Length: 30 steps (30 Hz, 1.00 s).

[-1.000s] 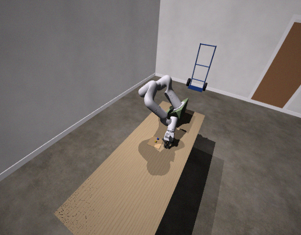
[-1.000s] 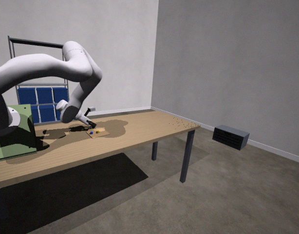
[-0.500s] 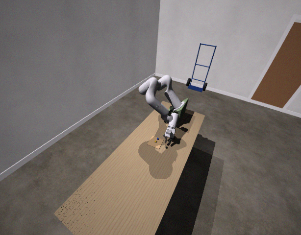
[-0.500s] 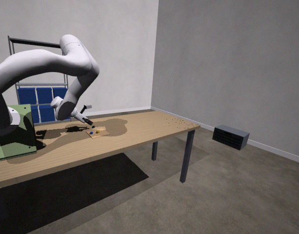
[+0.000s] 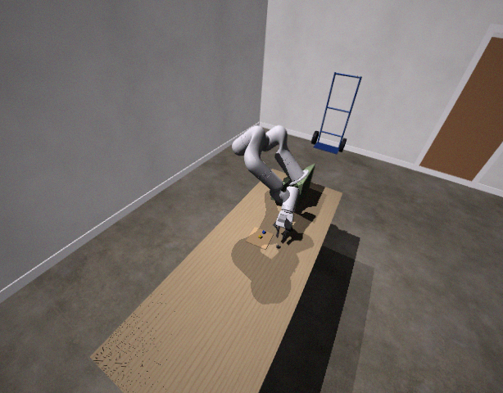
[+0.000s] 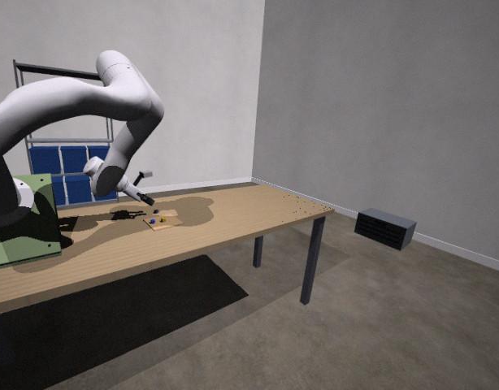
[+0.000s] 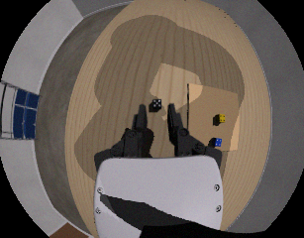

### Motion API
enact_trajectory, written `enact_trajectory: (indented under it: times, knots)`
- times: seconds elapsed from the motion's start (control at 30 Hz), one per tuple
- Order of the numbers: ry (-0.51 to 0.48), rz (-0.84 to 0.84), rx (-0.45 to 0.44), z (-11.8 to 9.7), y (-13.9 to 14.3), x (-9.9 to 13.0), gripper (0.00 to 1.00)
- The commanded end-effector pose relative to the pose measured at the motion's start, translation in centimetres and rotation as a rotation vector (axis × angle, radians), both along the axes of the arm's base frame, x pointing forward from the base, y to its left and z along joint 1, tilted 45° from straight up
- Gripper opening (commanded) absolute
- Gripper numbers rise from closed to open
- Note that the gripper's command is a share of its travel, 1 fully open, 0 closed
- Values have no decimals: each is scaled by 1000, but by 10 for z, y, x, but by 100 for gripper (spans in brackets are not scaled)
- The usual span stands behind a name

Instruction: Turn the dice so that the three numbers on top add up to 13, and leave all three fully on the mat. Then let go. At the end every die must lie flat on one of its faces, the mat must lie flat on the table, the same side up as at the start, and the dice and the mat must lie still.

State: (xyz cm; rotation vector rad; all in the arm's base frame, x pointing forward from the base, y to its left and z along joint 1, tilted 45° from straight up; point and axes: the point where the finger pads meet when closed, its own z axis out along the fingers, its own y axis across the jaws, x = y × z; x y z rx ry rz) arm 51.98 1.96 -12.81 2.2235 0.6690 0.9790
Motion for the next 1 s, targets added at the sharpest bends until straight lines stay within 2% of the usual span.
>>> enact_trajectory:
  times: [0.0,0.27,0.6,0.73,0.9,0.97]
  knots:
    - [-2,1,0,10,10,0,31]
    - [-2,1,0,30,30,-1,31]
    - [9,-11,-6,32,32,0,31]
    - [73,-77,-26,33,34,6,31]
    - [214,-223,-68,36,40,17,31]
    - [214,-223,-68,36,40,17,31]
